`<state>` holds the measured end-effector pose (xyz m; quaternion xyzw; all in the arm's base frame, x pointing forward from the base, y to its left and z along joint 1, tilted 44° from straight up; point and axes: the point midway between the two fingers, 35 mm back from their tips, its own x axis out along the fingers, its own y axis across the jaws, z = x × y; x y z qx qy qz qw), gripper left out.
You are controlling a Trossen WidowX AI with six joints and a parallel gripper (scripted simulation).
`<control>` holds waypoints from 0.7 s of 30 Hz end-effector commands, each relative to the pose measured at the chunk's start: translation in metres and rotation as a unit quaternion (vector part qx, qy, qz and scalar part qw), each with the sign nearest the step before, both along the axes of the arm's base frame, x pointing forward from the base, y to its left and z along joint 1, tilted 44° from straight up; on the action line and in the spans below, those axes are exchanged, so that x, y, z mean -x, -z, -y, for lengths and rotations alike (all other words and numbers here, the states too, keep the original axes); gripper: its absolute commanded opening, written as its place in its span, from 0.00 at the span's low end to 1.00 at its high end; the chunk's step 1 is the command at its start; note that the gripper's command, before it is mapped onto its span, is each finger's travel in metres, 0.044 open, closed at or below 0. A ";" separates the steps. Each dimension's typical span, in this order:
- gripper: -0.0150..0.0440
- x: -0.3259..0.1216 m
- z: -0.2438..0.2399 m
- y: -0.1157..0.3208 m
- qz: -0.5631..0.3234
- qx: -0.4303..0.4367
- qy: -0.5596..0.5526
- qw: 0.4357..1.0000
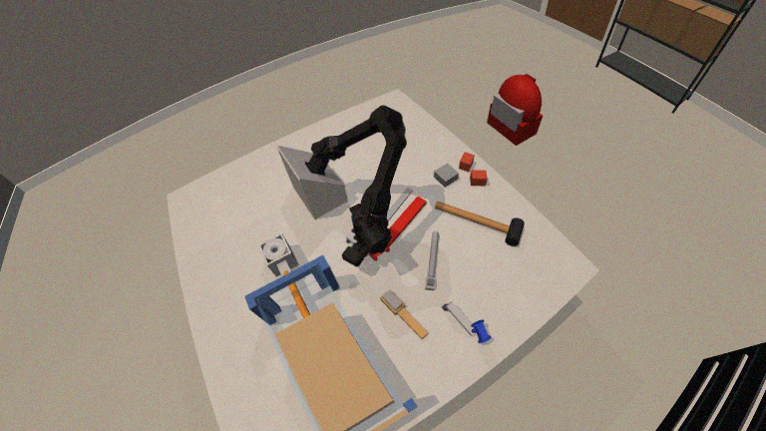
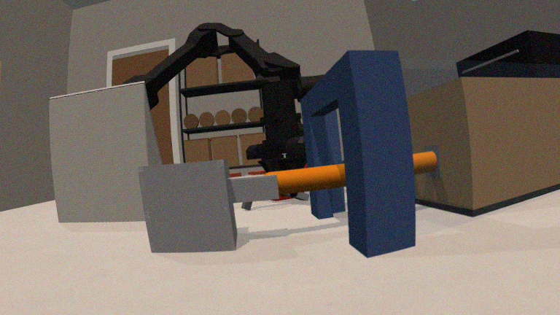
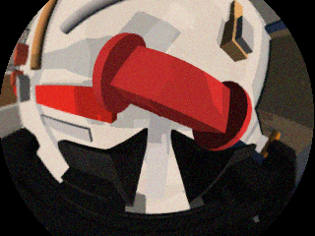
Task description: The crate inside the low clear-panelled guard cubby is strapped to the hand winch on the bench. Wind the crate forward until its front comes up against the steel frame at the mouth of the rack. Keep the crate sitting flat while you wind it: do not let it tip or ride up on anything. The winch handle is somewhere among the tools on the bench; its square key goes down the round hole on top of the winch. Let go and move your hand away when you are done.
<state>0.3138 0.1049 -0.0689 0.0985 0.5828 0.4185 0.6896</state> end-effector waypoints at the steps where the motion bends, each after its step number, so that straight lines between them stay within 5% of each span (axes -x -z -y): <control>1: 0.42 0.000 0.000 0.000 0.000 0.000 -0.001 1.000; 8: 0.34 0.000 0.000 0.000 0.000 0.000 -0.001 1.000; 10: 0.25 0.000 0.000 0.000 0.000 0.000 -0.001 1.000; 14: 0.25 -0.001 0.002 -0.002 0.000 0.001 -0.001 1.000; 21: 0.25 -0.008 0.073 -0.072 -0.016 0.020 -0.017 1.000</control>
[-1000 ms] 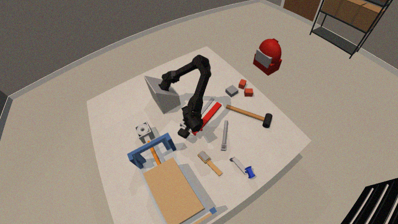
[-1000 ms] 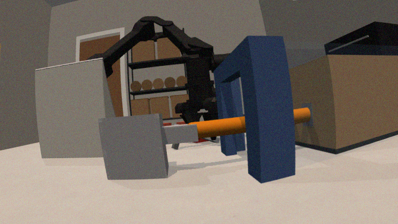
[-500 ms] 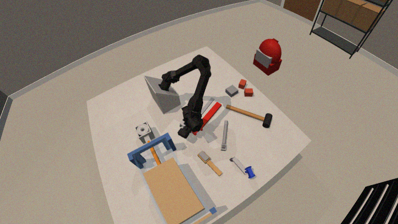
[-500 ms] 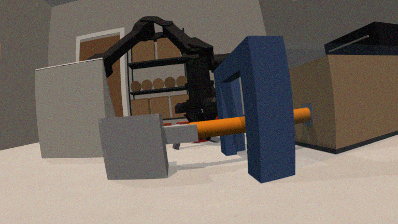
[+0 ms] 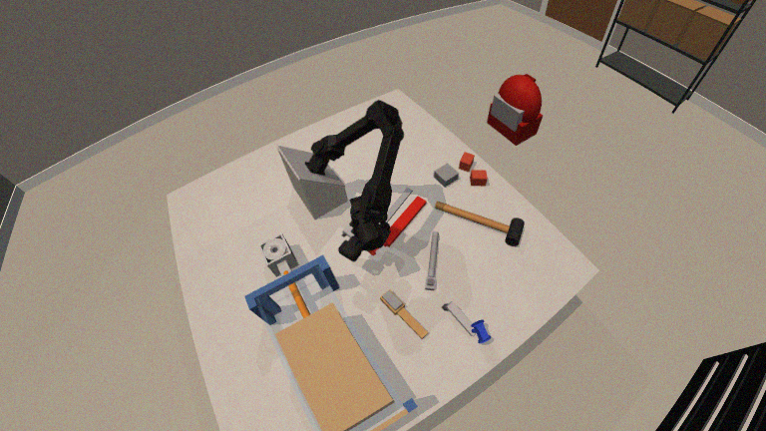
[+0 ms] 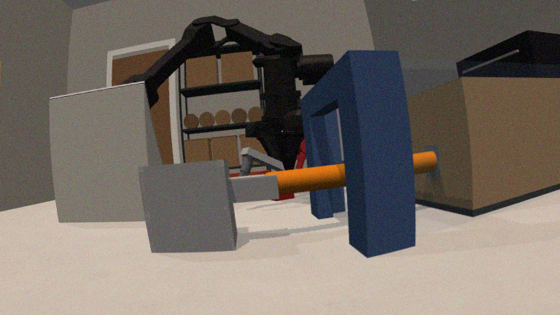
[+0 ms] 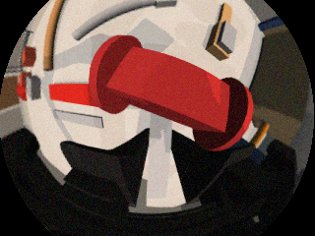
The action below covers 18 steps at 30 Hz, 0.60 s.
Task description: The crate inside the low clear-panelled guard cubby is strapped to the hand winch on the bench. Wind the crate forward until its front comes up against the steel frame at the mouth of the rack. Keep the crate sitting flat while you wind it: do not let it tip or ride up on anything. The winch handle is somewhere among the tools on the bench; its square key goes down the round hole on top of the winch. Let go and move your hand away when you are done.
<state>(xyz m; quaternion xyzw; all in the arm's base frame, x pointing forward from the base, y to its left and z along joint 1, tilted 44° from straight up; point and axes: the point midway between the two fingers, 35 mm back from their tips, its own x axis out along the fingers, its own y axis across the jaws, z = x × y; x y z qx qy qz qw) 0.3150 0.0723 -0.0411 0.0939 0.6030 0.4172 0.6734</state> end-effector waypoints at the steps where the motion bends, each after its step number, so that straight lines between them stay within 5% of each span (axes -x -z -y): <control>1: 0.25 -0.005 0.046 -0.052 0.003 0.008 -0.010 1.000; 18: 0.25 0.008 0.089 -0.037 0.048 0.010 -0.056 0.997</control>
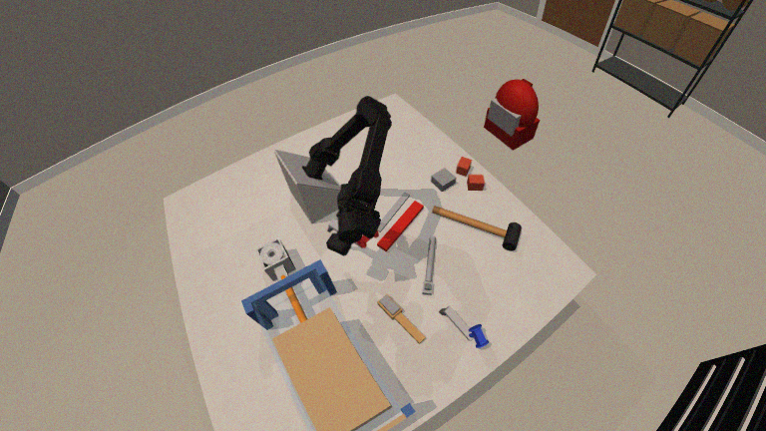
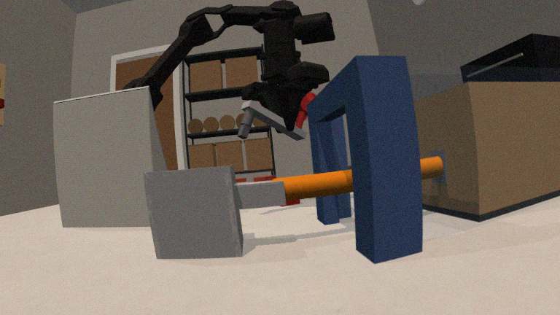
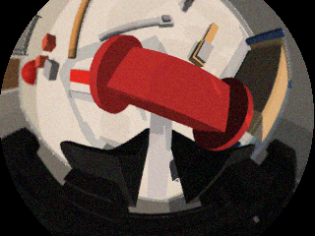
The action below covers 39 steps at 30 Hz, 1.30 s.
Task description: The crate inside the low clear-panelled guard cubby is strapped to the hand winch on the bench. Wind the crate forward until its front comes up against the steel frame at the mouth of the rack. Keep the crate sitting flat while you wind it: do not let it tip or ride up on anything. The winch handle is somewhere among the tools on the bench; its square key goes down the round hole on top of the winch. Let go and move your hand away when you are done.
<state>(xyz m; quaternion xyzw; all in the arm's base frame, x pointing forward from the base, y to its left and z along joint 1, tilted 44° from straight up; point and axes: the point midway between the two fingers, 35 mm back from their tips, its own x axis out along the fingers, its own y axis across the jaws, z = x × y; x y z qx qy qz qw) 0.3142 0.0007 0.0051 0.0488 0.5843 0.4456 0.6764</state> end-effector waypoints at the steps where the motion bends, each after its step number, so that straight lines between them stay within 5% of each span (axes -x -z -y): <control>1: 0.25 0.008 0.022 0.012 0.020 0.004 -0.020 1.000; 39: 0.25 0.101 0.149 0.086 0.300 -0.054 -0.267 0.914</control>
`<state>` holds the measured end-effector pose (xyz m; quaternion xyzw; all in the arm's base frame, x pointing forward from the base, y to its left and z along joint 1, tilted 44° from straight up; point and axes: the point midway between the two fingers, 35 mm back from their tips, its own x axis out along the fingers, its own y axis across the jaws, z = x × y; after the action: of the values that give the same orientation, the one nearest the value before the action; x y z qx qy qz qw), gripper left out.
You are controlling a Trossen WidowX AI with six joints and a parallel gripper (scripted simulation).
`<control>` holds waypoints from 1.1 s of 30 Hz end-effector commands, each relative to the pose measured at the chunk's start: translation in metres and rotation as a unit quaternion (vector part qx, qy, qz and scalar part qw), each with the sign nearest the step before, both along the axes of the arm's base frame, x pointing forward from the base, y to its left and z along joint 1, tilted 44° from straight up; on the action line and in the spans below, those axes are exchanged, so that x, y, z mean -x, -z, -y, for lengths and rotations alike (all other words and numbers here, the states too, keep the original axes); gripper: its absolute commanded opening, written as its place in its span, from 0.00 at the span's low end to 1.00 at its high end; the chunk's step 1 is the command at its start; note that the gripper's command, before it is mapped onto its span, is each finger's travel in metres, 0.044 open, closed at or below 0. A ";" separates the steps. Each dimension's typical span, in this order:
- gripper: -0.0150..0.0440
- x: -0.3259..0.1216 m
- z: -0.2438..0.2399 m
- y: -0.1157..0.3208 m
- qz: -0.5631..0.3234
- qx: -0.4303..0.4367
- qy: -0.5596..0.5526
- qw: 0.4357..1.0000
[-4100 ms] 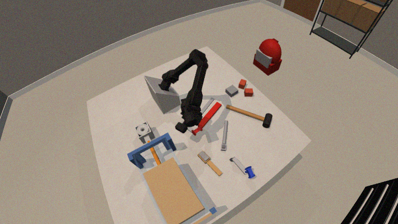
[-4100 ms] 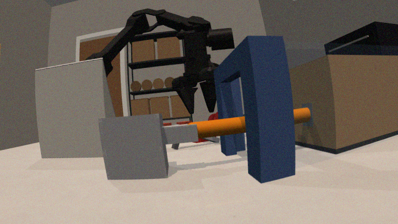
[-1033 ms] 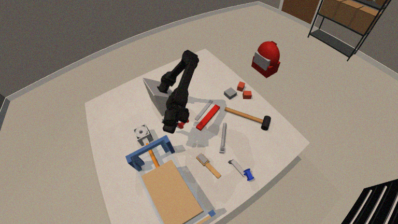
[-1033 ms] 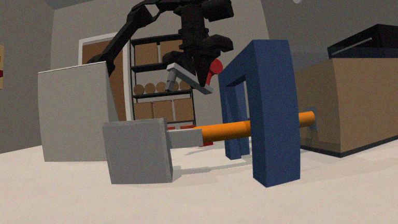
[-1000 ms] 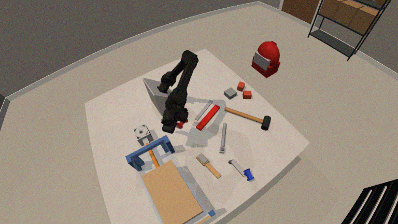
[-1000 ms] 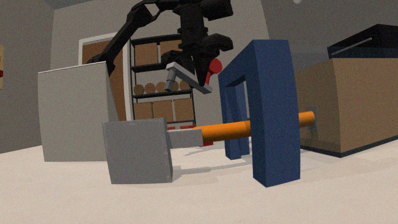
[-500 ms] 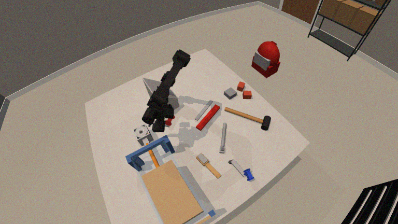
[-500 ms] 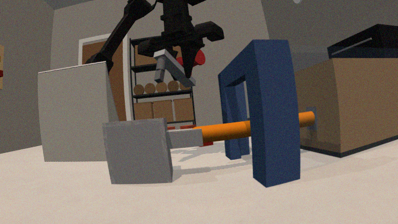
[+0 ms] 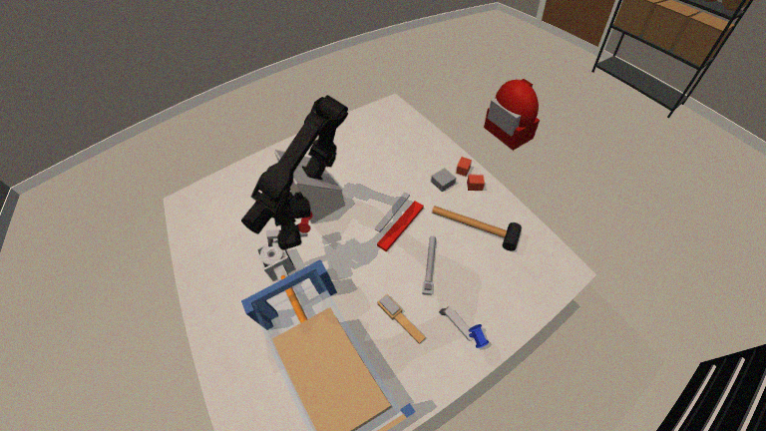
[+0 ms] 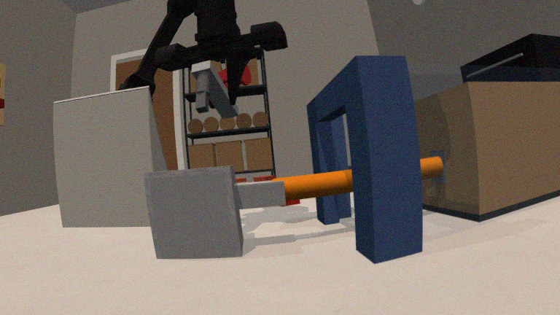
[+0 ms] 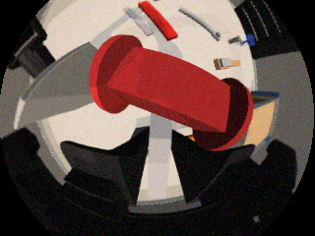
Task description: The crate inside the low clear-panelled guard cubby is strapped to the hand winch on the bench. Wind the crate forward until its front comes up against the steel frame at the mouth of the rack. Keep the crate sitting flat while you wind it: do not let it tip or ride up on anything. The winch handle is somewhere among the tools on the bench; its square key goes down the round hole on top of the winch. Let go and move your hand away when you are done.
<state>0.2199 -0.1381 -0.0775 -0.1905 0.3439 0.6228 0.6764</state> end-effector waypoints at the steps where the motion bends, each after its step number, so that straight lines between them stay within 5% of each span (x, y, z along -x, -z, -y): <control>1: 0.25 0.010 0.013 0.005 0.031 -0.010 -0.028 0.999; 33: 0.25 0.033 0.037 0.012 0.069 -0.169 -0.078 0.980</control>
<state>0.1861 -0.1758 -0.0867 -0.1396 0.1741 0.7075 0.6706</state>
